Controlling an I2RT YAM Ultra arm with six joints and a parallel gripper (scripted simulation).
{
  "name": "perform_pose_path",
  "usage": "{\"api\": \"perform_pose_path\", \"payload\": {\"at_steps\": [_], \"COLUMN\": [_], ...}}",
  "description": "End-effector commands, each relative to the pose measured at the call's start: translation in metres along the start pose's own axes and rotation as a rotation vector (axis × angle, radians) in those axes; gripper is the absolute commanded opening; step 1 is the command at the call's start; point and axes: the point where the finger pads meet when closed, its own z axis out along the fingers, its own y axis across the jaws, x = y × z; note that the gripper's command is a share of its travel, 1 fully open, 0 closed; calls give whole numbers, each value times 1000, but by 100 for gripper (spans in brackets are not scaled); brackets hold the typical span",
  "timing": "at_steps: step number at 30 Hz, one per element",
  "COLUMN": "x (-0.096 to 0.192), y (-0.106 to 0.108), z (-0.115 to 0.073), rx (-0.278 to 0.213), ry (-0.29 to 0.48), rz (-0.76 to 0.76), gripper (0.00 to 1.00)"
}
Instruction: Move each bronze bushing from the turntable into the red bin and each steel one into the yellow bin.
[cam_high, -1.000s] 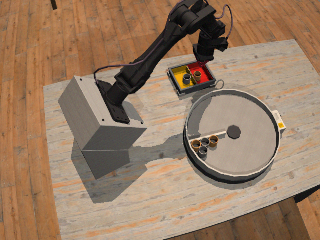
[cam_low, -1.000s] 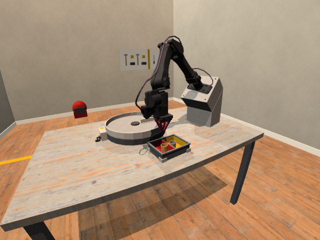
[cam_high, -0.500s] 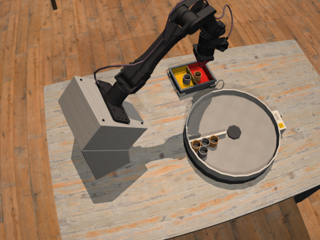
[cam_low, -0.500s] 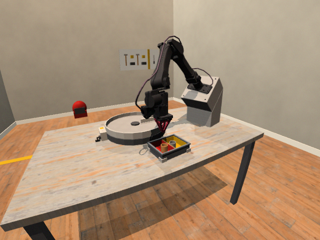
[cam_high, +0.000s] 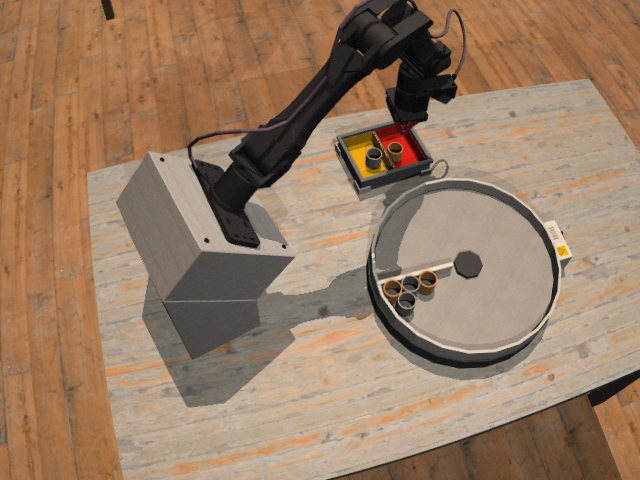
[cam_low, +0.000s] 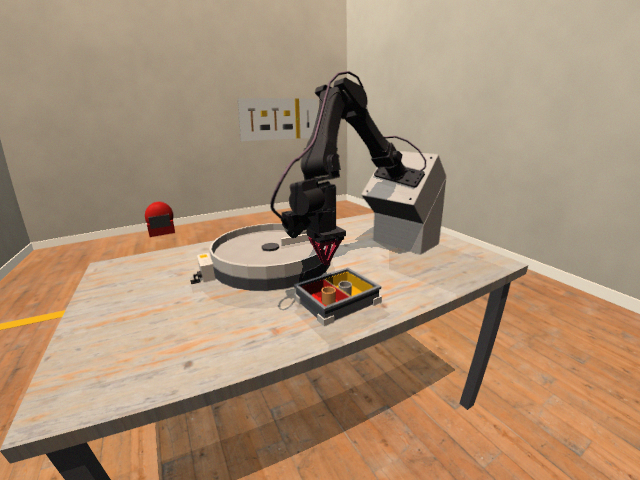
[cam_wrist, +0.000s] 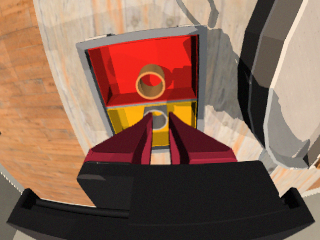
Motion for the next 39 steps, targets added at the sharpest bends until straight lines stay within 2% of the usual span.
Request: {"api": "perform_pose_path", "payload": {"at_steps": [1,24,30,32,34,36,39], "x": [-8,-4,0,4,9,9,18], "y": [6,5,-25,-43,-70,-70,-118], "z": [-14,-12,-8,-8,-7,-7,-7], "rx": [-14,-11,-10,-9,-8,-8,-6], "ry": [-35,-28,-22,-23,-23,-23,-24], "rz": [1,-3,1,0,-1,-1,-3], "gripper": [15,14,14,14,14,14,14]}}
